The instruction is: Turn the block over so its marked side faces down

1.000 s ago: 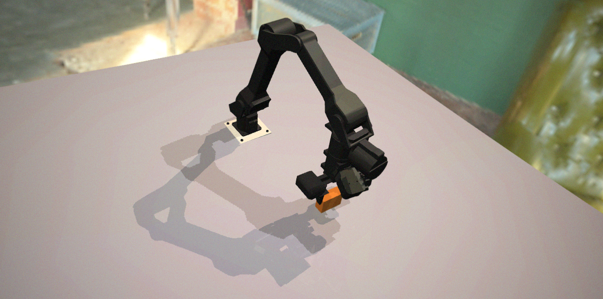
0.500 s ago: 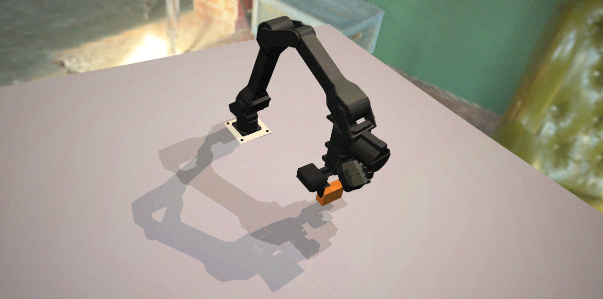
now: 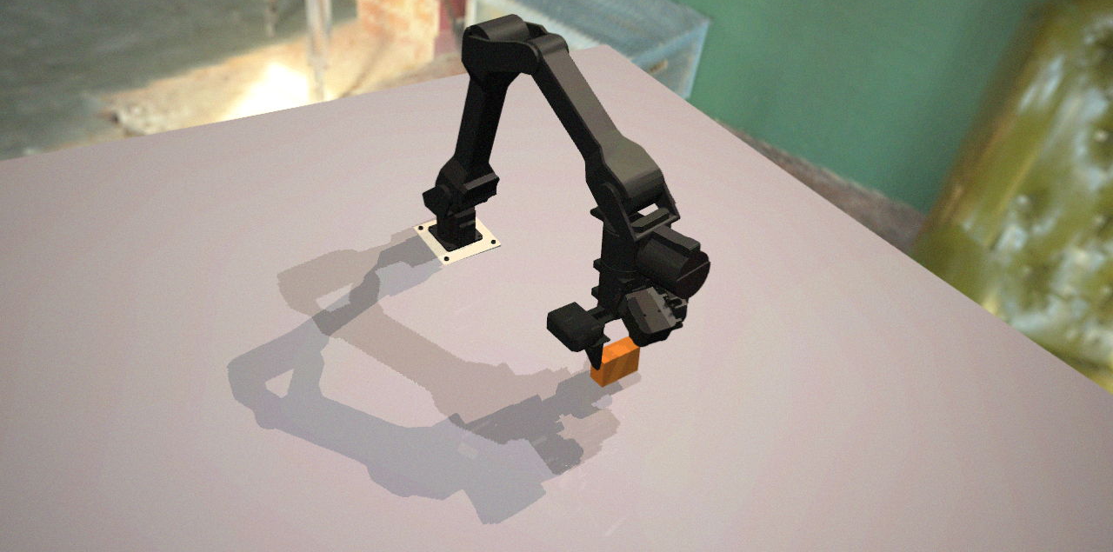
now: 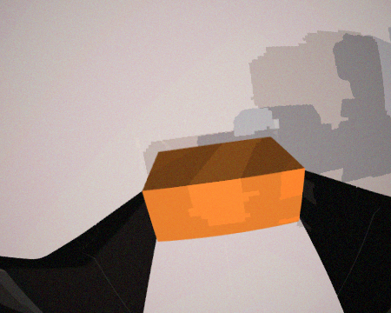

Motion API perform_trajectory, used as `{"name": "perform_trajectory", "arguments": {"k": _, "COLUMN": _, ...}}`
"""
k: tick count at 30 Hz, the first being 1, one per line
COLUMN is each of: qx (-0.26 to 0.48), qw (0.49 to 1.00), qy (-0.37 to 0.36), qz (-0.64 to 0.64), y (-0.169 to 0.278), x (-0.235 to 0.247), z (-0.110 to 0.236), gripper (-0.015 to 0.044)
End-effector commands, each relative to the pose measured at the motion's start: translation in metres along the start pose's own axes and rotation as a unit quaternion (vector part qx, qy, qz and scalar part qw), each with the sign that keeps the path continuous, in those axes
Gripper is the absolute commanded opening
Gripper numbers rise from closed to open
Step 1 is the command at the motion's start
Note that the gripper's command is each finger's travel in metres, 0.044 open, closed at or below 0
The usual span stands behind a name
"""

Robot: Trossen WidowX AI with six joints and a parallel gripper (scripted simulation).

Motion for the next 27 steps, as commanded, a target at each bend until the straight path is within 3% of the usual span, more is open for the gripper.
{"name": "perform_trajectory", "arguments": {"k": 1, "qx": -0.031, "qw": 0.999, "qy": 0.010, "qz": 0.002, "y": 0.002, "x": 0.000, "z": -0.001, "gripper": 0.0000}}
{"name": "perform_trajectory", "arguments": {"k": 27, "qx": -0.208, "qw": 0.977, "qy": 0.057, "qz": 0.000, "y": 0.022, "x": 0.005, "z": -0.007, "gripper": 0.0000}}
Point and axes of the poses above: the point midway between the two fingers, 35 mm back from their tips, its own z axis back along the fingers, its own x axis across the jaws, y = z × x, the point moved 3 cm from there along z, back along the fingers, and after that the axes turned 15 degrees about z, right-handed, at the moved point
